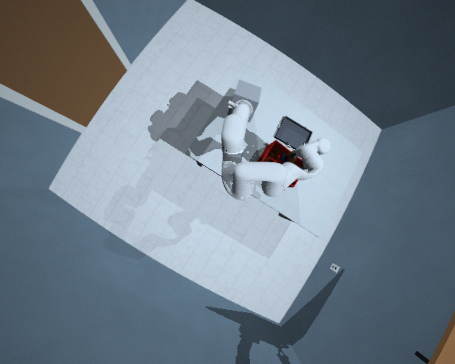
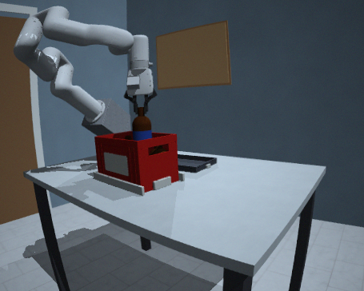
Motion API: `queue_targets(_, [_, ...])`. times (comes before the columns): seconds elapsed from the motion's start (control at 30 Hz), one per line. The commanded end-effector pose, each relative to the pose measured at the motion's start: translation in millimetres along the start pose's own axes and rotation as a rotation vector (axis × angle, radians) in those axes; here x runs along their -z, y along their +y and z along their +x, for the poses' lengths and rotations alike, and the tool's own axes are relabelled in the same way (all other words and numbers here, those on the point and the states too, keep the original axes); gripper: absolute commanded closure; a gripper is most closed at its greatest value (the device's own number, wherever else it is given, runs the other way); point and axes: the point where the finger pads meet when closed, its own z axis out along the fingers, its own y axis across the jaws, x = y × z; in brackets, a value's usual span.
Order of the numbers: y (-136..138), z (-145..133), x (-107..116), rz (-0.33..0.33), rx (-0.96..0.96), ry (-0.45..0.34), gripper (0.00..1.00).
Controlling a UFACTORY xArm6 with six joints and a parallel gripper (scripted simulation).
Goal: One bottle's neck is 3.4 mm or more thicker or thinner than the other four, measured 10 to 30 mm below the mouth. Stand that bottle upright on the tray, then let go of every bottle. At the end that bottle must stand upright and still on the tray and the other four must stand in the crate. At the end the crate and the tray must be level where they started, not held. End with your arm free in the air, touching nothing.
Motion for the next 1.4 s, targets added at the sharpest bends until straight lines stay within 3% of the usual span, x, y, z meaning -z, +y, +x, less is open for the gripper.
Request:
queue_targets(0.0, [-0.7,0.5,3.6,0.003,-0.001,0.0,1.0])
queue_targets(1.37, [-0.7,0.4,10.5,0.003,-0.001,0.0,1.0])
